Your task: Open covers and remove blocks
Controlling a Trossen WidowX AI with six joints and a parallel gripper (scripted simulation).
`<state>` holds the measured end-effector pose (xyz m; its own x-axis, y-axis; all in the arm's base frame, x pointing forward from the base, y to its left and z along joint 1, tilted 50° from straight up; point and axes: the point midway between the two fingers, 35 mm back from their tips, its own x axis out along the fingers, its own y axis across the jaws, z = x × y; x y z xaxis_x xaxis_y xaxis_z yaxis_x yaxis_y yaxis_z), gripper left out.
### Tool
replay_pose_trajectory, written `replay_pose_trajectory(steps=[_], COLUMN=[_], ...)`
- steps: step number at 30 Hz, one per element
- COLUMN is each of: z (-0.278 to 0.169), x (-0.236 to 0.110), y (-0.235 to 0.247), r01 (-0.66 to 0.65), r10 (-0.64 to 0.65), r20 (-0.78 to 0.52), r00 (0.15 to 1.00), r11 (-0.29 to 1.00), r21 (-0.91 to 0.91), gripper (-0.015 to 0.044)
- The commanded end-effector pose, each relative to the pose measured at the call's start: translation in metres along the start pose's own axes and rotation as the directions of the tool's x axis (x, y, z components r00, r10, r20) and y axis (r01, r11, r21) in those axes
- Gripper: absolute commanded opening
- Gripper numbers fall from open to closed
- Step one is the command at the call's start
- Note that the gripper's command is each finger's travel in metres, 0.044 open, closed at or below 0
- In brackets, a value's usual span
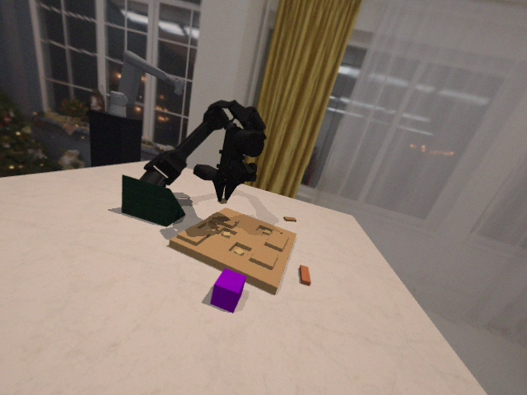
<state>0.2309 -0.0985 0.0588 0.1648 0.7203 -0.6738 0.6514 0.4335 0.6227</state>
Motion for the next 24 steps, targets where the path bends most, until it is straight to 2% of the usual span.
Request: replay_pose_trajectory(steps=[1, 24], z=[0.002, -0.004], x=[-0.002, -0.006], y=[0.015, 0.091], r01=[0.002, 0.011], r10=[-0.002, -0.011], r20=[0.007, 0.023], r00=[1.0, 1.0], r11=[1.0, 1.0], r21=[0.003, 0.005], gripper=[0.008, 0.008])
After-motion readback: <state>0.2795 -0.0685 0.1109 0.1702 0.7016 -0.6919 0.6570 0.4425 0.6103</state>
